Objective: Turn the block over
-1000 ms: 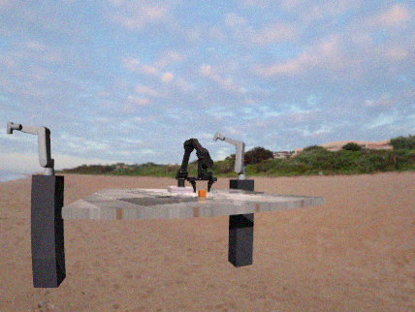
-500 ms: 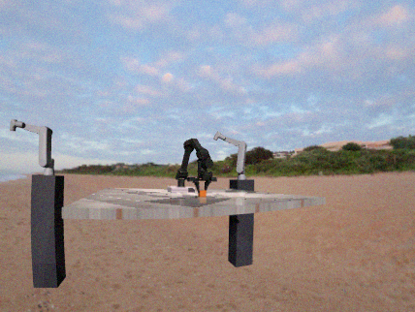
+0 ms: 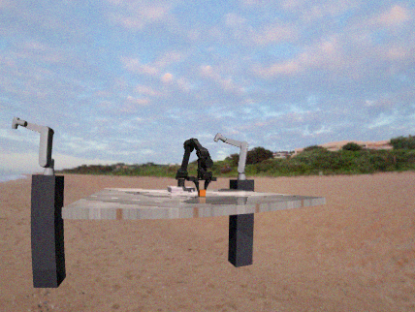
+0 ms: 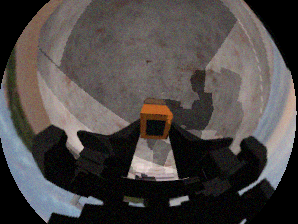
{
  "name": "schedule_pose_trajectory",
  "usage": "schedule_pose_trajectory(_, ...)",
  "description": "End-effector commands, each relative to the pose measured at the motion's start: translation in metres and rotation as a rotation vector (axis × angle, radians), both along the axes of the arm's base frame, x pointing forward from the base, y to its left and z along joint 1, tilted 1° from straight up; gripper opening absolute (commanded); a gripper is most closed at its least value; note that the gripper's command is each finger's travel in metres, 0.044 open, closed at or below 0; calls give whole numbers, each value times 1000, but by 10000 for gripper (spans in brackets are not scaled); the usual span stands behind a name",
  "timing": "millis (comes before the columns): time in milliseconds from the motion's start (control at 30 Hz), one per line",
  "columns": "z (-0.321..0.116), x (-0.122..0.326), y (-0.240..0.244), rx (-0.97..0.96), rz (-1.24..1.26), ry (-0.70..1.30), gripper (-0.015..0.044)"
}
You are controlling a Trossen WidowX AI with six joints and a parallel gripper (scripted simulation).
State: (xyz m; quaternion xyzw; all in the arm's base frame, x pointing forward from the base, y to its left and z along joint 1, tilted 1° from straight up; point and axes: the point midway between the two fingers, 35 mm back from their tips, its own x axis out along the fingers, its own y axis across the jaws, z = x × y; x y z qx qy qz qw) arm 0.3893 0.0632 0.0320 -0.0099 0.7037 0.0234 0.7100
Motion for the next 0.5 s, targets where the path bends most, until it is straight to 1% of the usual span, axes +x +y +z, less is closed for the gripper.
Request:
schedule_pose_trajectory(0, 24, 4, 0, 0, 5, -22, 0)
schedule_pose_trajectory(233, 25, 4, 0, 1, 5, -32, 0)
schedule_pose_trajectory(467, 20, 6, 0, 4, 6, -131, 0)
